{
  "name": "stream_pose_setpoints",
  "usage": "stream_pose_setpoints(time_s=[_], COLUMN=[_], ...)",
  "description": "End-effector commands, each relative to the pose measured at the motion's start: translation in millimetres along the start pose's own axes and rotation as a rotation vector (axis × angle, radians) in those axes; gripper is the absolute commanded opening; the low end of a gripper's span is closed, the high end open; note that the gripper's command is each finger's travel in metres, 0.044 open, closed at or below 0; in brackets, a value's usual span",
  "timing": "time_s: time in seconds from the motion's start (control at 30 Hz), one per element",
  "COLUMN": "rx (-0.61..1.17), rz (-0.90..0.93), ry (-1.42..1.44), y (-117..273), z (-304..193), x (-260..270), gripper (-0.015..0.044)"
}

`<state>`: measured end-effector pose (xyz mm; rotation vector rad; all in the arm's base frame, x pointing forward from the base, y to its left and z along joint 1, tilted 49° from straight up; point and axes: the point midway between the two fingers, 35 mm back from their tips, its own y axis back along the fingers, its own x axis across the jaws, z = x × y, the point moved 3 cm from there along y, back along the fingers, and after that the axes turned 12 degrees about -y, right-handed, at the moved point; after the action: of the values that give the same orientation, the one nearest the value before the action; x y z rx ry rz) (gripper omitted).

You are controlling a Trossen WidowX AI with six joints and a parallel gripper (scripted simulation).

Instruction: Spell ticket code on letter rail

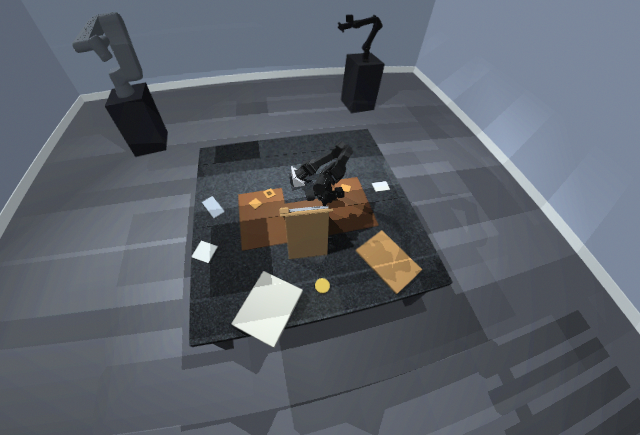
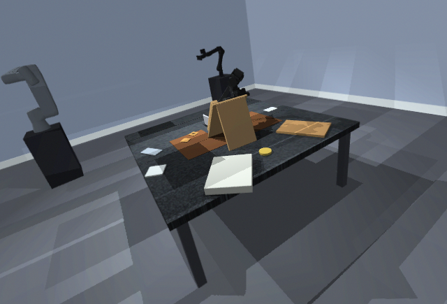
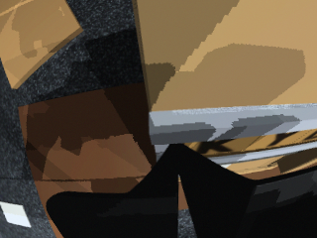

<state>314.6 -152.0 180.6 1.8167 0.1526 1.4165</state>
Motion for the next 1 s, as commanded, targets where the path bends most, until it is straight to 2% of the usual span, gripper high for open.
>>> stream_pose_setpoints(time_s=[0.0, 0.77, 0.83, 0.97], rx=[0.001, 0.0, -0.03, -0.199], rz=[-0.004, -0.005, 0.012, 0.078], ry=[0.002, -0.001, -0.009, -0.015], y=[2, 22, 28, 63], z=[-1, -19, -18, -29], x=[-1, -4, -11, -48], gripper=[0.0, 0.0, 0.0053, 0.0157])
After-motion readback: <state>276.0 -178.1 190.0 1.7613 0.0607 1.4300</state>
